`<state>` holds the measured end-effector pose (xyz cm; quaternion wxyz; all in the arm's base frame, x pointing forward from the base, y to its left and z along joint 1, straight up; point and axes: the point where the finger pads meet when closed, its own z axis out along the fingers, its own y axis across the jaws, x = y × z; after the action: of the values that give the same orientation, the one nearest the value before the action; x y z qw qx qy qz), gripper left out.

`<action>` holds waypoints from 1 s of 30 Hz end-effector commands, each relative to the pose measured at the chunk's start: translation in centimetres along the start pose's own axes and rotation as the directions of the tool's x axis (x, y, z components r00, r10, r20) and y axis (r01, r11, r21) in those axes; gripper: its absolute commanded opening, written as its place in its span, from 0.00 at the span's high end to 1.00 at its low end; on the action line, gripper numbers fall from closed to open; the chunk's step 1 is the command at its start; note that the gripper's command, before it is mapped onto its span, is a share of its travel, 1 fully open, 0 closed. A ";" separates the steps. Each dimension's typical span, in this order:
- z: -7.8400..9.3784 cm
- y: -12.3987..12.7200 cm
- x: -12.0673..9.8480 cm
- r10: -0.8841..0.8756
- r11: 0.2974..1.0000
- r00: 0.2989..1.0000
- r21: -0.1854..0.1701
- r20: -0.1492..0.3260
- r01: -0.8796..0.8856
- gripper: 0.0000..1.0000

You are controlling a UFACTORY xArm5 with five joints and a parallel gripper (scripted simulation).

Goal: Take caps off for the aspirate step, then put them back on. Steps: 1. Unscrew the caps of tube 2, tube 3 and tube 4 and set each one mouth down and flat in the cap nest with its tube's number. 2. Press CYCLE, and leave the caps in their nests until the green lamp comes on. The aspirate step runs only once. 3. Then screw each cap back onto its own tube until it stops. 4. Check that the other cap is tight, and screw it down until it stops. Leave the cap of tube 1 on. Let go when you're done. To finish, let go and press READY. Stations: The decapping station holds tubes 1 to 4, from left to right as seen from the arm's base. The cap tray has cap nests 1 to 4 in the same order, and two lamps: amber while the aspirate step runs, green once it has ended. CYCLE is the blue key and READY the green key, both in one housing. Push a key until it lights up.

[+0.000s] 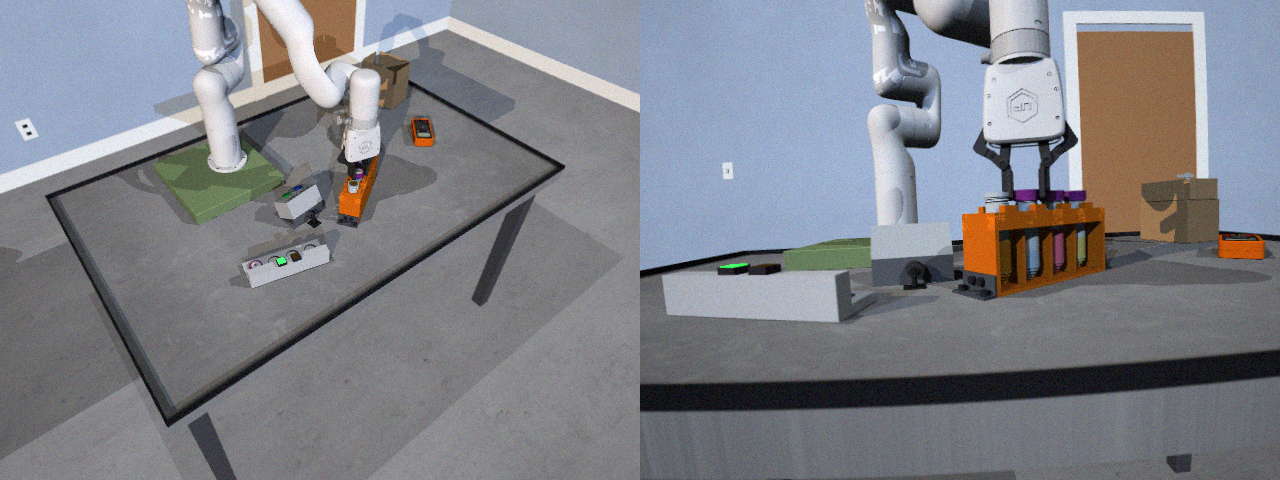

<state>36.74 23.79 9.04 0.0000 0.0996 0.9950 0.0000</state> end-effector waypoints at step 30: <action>0.0 0.1 -0.1 0.982 0.191 0.191 -0.002 -0.003 -0.982 1.00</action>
<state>36.75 23.79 8.97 0.0000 0.6380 0.7700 0.0000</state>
